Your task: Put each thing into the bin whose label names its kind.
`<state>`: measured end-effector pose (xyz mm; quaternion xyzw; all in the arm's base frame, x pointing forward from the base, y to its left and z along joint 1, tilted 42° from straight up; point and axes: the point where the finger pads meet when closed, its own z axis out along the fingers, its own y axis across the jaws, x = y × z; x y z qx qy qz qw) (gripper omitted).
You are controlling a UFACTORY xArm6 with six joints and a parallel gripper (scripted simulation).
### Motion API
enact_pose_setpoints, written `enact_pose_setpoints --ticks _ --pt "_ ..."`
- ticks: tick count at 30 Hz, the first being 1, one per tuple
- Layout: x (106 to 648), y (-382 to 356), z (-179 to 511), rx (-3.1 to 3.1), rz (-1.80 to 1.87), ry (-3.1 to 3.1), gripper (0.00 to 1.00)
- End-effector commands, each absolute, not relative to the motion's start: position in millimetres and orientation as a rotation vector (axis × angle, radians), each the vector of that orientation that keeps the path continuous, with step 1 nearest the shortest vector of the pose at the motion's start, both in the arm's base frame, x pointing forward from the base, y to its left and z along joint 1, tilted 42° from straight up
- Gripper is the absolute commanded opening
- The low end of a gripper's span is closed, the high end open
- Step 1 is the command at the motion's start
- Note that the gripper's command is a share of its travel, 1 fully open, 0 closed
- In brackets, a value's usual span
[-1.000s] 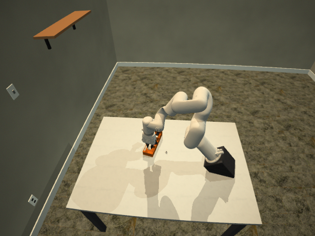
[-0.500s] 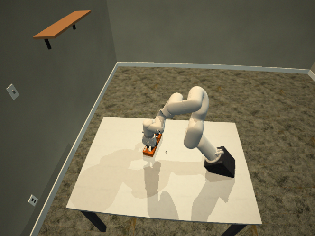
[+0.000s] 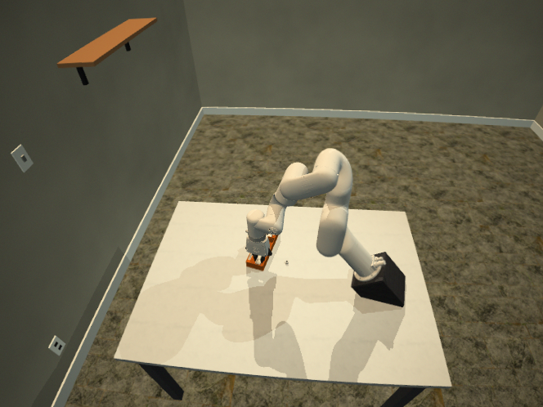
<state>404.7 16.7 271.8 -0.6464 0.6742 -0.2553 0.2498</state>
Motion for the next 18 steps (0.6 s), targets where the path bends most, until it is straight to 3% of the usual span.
enact_pose_setpoints --ticks 1,11,12,18 --pt "407.0 16.8 272.6 -1.757 -0.699 1.832 0.0" --pt "406.9 16.7 272.5 -1.757 -0.699 1.832 0.0" --pt "406.9 16.7 272.5 -1.757 -0.699 1.832 0.31" --pt "406.9 16.7 272.6 -1.757 -0.699 1.832 0.31"
